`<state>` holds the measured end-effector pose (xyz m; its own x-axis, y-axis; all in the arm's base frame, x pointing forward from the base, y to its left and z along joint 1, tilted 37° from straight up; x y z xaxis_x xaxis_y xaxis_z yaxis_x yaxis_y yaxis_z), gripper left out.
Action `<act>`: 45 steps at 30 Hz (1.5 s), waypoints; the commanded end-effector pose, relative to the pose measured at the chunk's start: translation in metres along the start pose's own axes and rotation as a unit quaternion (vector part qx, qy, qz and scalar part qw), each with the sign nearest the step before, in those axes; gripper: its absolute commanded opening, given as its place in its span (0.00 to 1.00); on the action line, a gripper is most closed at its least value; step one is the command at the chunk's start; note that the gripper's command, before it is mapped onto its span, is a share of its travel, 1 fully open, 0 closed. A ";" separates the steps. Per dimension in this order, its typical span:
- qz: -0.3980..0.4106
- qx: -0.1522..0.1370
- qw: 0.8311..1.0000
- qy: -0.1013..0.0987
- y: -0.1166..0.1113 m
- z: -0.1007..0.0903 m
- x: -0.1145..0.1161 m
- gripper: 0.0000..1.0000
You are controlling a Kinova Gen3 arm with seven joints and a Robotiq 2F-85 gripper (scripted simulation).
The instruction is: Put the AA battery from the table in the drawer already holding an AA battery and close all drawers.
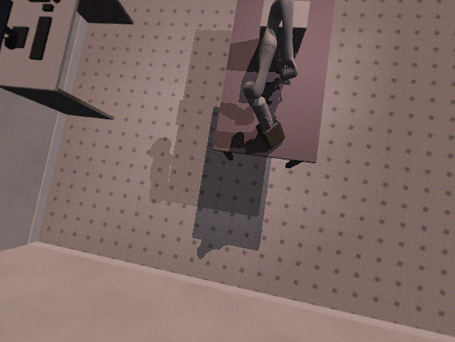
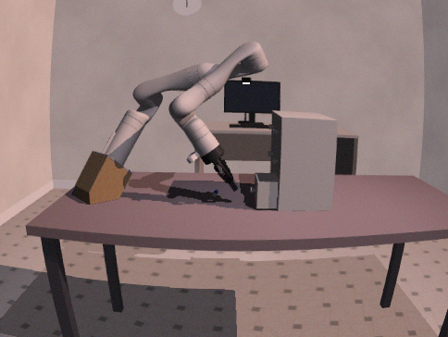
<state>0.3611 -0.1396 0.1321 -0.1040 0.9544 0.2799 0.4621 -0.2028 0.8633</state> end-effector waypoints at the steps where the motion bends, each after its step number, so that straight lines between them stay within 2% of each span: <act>1: -0.002 -0.001 1.000 0.000 0.002 0.001 0.000 0.00; 30: -0.002 -0.001 1.000 0.000 0.026 0.018 -0.005 0.00; 45: -0.002 -0.001 1.000 0.000 0.048 0.033 -0.009 0.00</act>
<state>0.4086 -0.1507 0.1519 -0.0962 0.9533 0.2862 0.4685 -0.2103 0.8581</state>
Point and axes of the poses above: the point where the finger pads meet when closed, its own z axis out along the fingers, its own x axis across the jaws, y = z × x, the point moved 7 cm from there along -z, back along the fingers, and after that the axes turned 11 degrees about -z, right-handed, at the moved point
